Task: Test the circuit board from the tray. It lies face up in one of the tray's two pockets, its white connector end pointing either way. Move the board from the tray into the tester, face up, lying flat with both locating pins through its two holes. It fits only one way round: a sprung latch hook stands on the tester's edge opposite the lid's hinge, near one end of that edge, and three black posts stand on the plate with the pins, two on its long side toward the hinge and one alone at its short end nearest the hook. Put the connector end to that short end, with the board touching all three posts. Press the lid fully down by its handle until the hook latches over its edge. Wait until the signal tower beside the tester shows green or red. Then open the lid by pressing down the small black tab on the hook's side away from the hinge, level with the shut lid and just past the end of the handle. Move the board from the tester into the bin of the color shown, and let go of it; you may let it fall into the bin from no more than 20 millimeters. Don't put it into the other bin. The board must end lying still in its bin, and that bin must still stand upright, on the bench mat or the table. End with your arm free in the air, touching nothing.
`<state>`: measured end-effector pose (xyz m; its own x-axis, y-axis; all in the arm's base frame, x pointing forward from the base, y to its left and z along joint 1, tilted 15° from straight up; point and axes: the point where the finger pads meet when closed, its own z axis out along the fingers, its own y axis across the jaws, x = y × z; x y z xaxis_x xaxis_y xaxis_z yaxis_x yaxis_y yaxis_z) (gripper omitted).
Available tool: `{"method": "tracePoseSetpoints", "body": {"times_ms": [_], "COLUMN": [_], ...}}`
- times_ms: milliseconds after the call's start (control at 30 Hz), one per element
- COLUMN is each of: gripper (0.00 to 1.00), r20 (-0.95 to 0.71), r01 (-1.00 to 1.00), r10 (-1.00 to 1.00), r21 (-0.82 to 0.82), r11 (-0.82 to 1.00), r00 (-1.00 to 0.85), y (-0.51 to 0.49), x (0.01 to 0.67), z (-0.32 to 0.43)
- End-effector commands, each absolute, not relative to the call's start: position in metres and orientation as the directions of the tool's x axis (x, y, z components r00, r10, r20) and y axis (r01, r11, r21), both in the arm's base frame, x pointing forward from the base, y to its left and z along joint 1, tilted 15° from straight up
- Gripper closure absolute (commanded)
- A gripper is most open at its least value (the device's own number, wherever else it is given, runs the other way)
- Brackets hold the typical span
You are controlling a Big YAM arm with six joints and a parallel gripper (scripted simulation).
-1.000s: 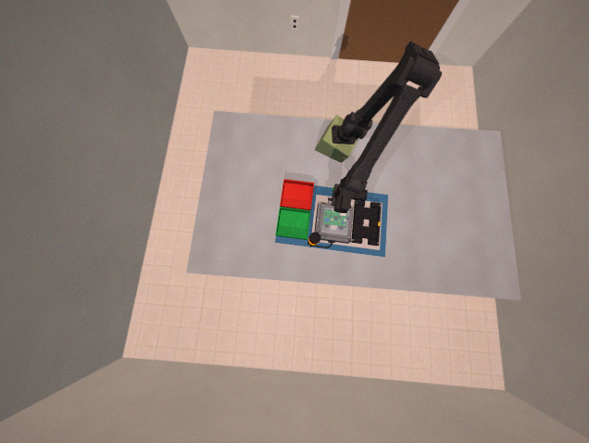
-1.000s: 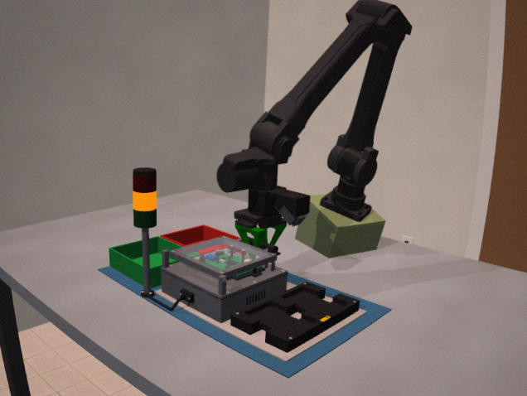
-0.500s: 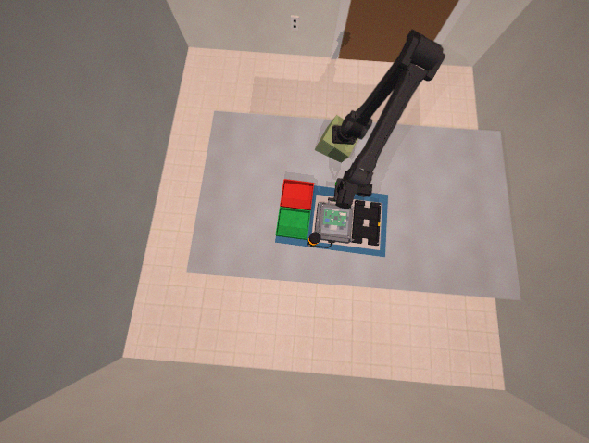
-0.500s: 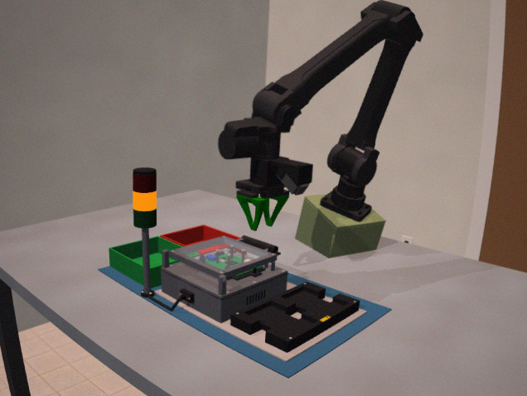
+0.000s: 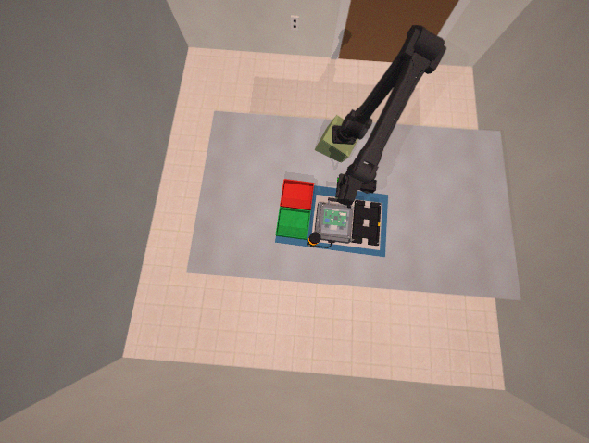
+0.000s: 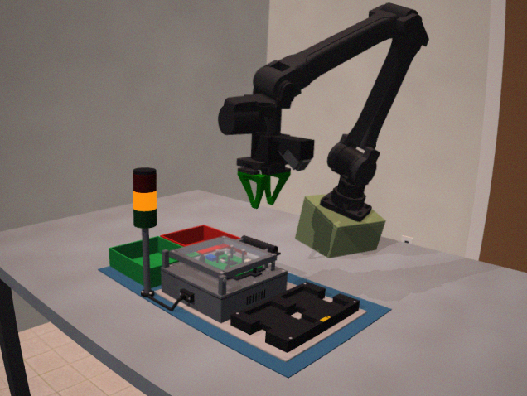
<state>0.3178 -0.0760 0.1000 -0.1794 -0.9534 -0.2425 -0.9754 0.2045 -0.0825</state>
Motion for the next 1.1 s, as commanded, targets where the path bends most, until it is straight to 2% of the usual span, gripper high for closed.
{"method": "tracePoseSetpoints", "body": {"times_ms": [0,33,1067], "gripper": [0.52,0.00,0.00], "r20": [-0.237,-0.237,-0.236], "r01": [-0.972,-0.972,-0.970], "r10": [-0.958,-0.959,-0.958], "r21": [-0.130,-0.133,-0.139], "r11": [0.193,0.193,0.198], "r00": [-0.159,-0.158,-0.162], "y": [-0.0866,-0.0867,-0.0867], "x": [0.3404,0.3405,0.3405], "z": [0.1231,0.1241,0.1267]}}
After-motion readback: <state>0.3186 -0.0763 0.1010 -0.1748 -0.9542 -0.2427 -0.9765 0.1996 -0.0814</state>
